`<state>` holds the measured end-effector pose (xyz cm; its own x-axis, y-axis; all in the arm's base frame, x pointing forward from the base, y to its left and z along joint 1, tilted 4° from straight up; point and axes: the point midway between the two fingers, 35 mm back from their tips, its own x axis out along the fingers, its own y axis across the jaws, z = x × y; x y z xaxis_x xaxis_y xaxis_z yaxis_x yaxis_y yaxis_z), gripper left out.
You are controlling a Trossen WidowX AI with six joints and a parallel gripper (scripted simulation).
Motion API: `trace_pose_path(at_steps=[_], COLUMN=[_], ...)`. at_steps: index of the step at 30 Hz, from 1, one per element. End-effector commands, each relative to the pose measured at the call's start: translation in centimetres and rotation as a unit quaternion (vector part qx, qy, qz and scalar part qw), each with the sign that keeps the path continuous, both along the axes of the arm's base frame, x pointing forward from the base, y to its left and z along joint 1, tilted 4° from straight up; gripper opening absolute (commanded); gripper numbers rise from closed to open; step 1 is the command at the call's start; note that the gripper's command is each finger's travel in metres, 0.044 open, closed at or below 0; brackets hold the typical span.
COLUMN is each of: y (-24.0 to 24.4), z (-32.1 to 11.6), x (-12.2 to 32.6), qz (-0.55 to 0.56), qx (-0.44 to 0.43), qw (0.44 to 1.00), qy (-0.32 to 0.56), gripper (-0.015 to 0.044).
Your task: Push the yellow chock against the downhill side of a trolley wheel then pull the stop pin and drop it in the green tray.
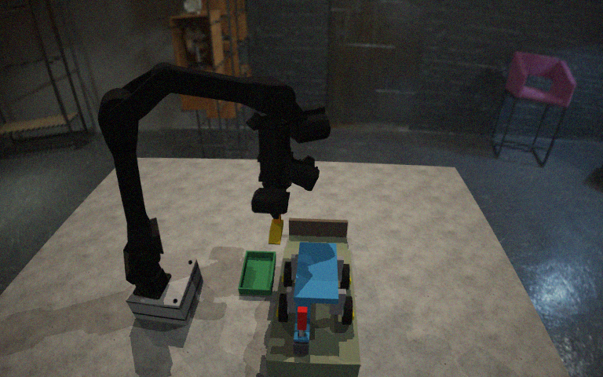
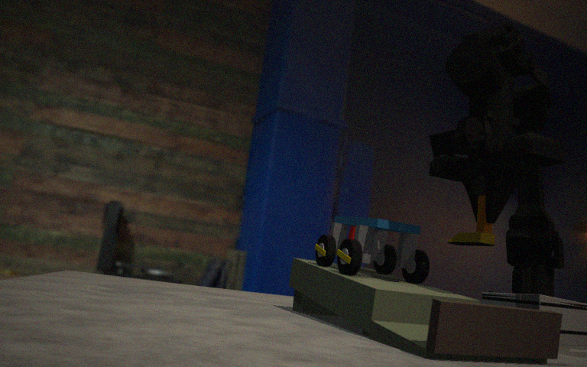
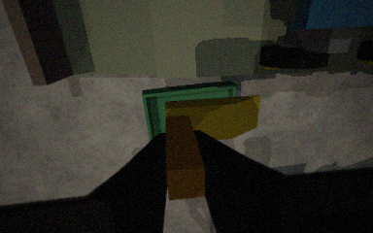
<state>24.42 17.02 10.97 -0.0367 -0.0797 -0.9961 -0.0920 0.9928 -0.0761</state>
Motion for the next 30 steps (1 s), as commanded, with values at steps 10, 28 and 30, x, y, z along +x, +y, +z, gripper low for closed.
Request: trace_pose_path(at_steps=[10,28,30], y=[0.8,0.9,0.8], z=[-0.4,-2.7,-3.1], x=[1.6,2.9,2.9], qz=[0.001,0.001,0.001], qx=[-0.033,-0.033,-0.033], qw=[0.999,0.999,0.999], qy=[-0.008,-0.008,-0.008], gripper=[0.0000,0.0000,0.0000])
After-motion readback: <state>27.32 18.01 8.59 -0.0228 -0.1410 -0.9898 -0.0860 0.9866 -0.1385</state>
